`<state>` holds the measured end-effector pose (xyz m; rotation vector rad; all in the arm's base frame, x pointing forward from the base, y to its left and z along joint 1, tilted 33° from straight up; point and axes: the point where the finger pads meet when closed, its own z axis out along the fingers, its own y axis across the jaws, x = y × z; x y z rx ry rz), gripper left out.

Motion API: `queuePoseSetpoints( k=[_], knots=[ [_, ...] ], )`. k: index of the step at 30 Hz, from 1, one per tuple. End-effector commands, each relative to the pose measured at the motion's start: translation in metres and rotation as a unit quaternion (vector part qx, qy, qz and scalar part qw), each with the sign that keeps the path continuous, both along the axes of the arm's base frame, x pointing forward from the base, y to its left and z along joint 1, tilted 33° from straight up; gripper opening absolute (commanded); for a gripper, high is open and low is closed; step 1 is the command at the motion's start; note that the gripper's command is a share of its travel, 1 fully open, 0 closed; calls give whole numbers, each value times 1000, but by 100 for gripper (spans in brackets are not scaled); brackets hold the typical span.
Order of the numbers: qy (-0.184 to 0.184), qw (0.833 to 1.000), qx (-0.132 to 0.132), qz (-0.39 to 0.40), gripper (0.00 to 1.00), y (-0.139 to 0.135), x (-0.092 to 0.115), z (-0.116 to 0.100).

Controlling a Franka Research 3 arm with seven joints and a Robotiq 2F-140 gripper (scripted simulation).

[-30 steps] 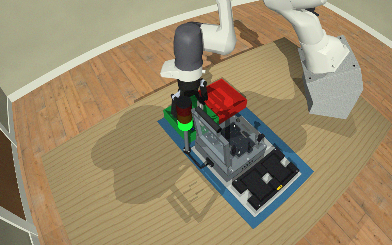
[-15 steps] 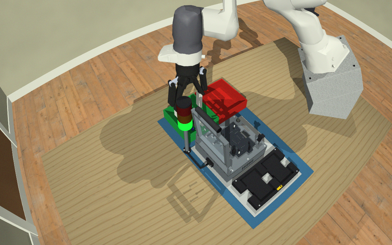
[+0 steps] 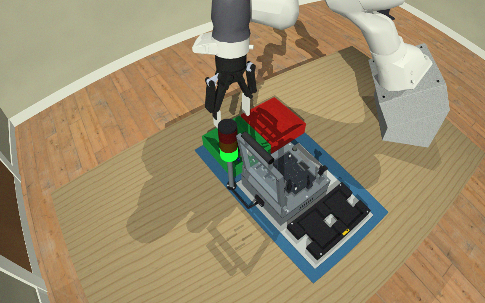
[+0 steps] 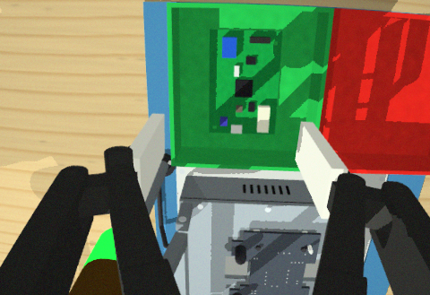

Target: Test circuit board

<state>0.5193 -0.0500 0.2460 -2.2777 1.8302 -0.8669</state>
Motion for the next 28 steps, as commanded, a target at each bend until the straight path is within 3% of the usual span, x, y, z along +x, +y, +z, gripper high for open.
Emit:
queuePoseSetpoints(
  k=[1, 8, 9, 28],
  knots=[
    [16, 1000, -14, 4, 58, -5, -9, -1],
    [16, 1000, -14, 4, 58, -5, -9, -1],
    [16, 1000, -14, 4, 100, -5, -9, -1],
    [16, 1000, -14, 4, 100, -5, -9, -1]
  ],
)
